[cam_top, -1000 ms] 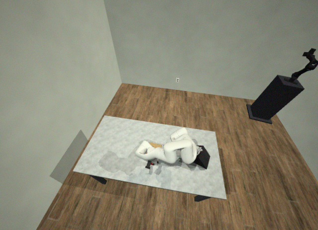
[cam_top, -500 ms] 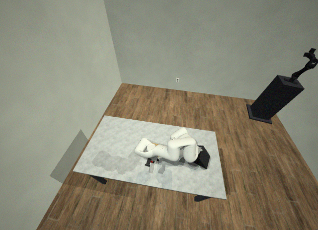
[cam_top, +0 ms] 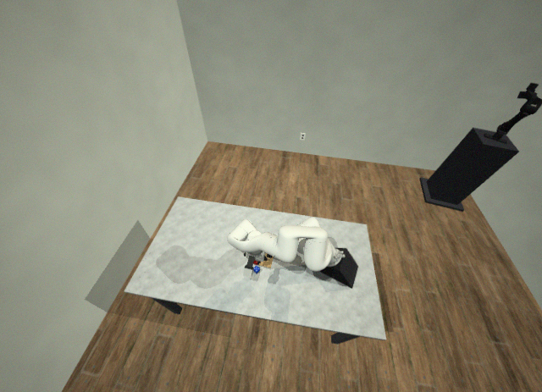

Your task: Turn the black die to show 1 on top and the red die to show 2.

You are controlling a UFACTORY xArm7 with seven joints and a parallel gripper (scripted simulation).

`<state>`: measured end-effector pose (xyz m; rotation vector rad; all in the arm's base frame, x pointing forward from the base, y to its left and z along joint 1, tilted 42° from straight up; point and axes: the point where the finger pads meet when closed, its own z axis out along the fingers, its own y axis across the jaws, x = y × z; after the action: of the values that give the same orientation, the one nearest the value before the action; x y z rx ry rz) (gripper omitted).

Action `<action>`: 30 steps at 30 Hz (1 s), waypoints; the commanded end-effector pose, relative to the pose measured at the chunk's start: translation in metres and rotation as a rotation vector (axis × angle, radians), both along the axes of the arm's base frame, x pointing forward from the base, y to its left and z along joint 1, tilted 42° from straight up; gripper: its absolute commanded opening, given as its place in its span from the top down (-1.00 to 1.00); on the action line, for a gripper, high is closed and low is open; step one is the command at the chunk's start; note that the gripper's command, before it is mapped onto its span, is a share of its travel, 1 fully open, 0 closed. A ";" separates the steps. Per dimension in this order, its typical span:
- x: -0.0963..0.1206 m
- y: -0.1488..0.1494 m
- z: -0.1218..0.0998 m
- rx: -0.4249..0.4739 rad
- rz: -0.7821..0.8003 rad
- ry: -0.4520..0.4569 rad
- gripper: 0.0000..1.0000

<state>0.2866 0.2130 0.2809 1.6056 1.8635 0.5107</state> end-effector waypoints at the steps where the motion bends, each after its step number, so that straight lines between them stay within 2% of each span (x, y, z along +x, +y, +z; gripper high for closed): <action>1: 0.014 -0.036 0.023 -0.015 0.038 0.004 0.47; 2: 0.021 -0.060 0.029 -0.032 0.050 0.012 0.47; 3: 0.021 -0.060 0.029 -0.032 0.050 0.012 0.47; 4: 0.026 -0.077 0.031 -0.044 0.058 0.020 0.47; 6: 0.028 -0.085 0.032 -0.050 0.062 0.024 0.47; 21: 0.028 -0.087 0.032 -0.051 0.063 0.025 0.47; 30: 0.036 -0.088 0.023 -0.050 0.065 0.025 0.47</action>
<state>0.3190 0.1255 0.3066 1.5320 1.9378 0.4665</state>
